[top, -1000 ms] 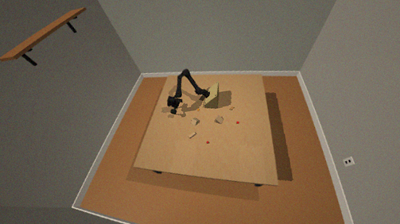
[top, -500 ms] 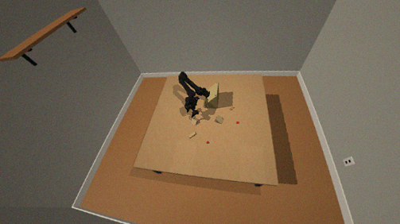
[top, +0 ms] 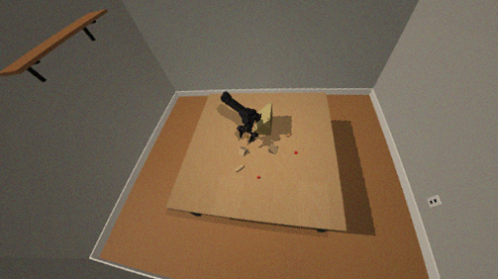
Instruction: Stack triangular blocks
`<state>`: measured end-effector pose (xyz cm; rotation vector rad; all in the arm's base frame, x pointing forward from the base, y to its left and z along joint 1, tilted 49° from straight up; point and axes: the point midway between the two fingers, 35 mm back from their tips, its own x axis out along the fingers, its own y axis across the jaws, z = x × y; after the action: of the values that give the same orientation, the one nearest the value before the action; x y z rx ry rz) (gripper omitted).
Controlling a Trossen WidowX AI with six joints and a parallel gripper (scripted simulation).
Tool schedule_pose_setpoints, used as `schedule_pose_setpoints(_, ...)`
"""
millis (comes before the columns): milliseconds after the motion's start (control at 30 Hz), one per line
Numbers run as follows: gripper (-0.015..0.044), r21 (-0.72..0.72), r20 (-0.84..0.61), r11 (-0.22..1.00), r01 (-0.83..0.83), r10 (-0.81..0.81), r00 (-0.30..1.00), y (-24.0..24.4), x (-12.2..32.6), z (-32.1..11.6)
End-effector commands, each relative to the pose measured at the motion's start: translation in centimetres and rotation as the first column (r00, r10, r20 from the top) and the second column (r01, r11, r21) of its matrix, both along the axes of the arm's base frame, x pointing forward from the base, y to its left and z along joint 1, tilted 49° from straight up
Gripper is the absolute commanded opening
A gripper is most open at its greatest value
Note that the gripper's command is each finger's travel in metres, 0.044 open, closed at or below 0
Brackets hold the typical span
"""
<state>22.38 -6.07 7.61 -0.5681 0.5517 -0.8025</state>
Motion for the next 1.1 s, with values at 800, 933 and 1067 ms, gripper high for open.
schedule_pose_setpoints(800,0.0440,-0.010,-0.014,1.000,-0.007,0.007,1.000,-6.9,5.5,-3.2)
schedule_pose_setpoints(933,0.0440,-0.018,-0.012,1.000,-0.008,0.008,1.000,-7.2,5.7,-3.3)
schedule_pose_setpoints(1067,0.0440,-0.018,-0.012,1.000,-0.008,0.008,1.000,-7.2,5.7,-3.3)
